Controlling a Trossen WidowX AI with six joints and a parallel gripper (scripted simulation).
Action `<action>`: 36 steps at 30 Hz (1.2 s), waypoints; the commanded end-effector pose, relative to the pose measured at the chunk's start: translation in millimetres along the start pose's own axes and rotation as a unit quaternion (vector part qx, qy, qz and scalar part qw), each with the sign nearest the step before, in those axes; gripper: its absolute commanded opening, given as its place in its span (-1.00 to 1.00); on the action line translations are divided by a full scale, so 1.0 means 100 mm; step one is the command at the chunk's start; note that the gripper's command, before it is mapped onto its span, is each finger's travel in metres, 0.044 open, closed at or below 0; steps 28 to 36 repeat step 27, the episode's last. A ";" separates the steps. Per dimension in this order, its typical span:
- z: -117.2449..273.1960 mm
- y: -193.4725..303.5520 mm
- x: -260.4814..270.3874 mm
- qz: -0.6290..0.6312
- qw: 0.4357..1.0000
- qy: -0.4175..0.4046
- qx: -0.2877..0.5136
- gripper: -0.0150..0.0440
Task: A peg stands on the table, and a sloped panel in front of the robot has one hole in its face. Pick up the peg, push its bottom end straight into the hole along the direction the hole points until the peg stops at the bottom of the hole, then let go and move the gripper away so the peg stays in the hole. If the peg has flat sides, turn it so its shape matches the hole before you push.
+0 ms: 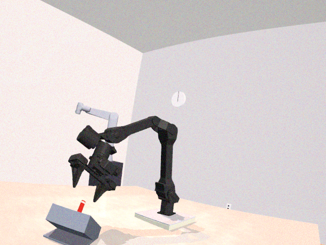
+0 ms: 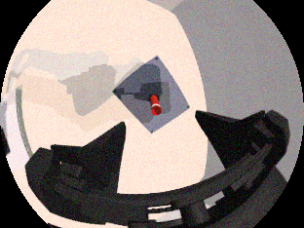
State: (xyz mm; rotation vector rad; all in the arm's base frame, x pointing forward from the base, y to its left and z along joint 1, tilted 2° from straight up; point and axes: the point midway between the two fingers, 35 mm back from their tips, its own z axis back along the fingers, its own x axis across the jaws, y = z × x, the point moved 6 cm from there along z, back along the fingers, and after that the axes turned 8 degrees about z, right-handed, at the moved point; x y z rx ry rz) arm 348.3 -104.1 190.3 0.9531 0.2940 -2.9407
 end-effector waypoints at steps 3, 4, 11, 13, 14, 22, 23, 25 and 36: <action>0.13 0.01 -0.01 0.001 1.000 0.001 0.000 1.00; 0.16 0.01 -0.01 0.001 1.000 0.001 0.000 1.00; 0.31 0.01 0.00 0.000 1.000 0.000 0.000 1.00; 0.33 0.01 0.01 0.000 1.000 0.000 0.000 1.00; 0.34 0.01 0.01 0.000 1.000 0.000 0.000 1.00; 0.46 0.01 0.01 0.000 1.000 0.000 0.000 1.00; 0.46 0.01 0.01 0.000 1.000 0.000 0.000 1.00; 0.46 0.01 0.01 0.000 1.000 0.000 0.000 1.00; 0.46 0.01 0.01 0.000 1.000 0.000 0.000 1.00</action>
